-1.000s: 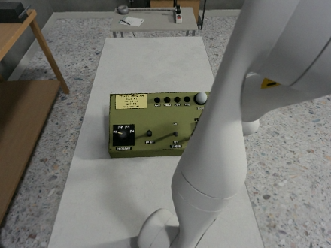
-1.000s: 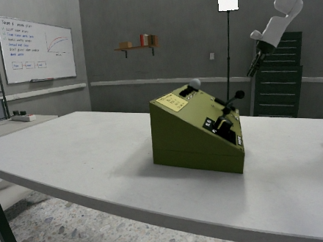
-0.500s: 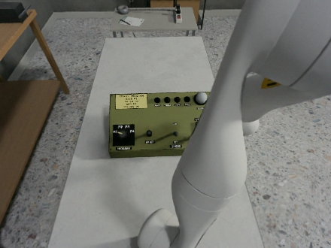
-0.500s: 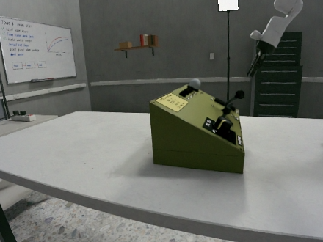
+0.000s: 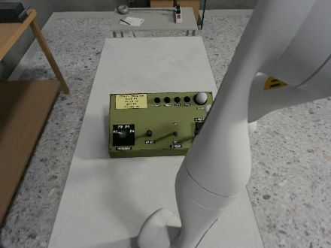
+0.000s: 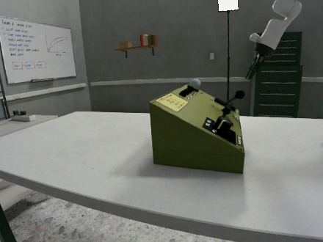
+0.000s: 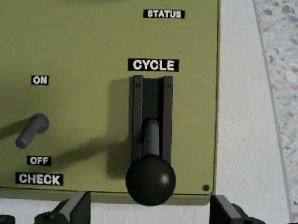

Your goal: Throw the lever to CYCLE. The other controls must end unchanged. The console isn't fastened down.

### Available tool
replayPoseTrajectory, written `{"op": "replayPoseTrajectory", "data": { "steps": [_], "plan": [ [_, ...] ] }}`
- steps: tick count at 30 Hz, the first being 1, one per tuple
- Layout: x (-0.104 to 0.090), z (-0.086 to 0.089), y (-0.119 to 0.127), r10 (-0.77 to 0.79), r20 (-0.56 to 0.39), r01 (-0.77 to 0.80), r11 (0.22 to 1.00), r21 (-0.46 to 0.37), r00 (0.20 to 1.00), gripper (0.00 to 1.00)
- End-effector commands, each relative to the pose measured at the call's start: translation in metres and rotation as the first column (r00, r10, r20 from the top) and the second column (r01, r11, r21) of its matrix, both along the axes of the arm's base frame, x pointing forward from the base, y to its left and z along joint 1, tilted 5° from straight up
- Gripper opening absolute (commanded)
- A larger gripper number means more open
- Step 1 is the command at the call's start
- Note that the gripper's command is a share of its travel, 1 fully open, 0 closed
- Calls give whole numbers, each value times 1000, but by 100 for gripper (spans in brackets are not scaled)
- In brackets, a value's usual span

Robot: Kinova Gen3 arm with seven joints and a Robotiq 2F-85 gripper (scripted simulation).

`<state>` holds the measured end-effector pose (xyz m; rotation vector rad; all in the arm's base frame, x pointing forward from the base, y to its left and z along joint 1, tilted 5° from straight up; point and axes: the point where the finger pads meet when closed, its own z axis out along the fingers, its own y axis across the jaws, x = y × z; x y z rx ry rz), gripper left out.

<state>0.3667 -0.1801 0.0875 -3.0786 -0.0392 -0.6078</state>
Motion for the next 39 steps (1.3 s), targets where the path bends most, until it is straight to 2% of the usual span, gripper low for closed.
{"op": "replayPoseTrajectory", "data": {
  "steps": [1, 9, 23, 39],
  "plan": [
    [2, -5, 0, 0, 3, 0, 1000, -1, 1000, 77],
    [7, -17, 0, 0, 2, 0, 1000, -1, 1000, 77],
    [22, -54, 0, 0, 2, 0, 1000, -1, 1000, 77],
    [30, -77, 0, 0, 3, 0, 1000, -1, 1000, 77]
  ]
}}
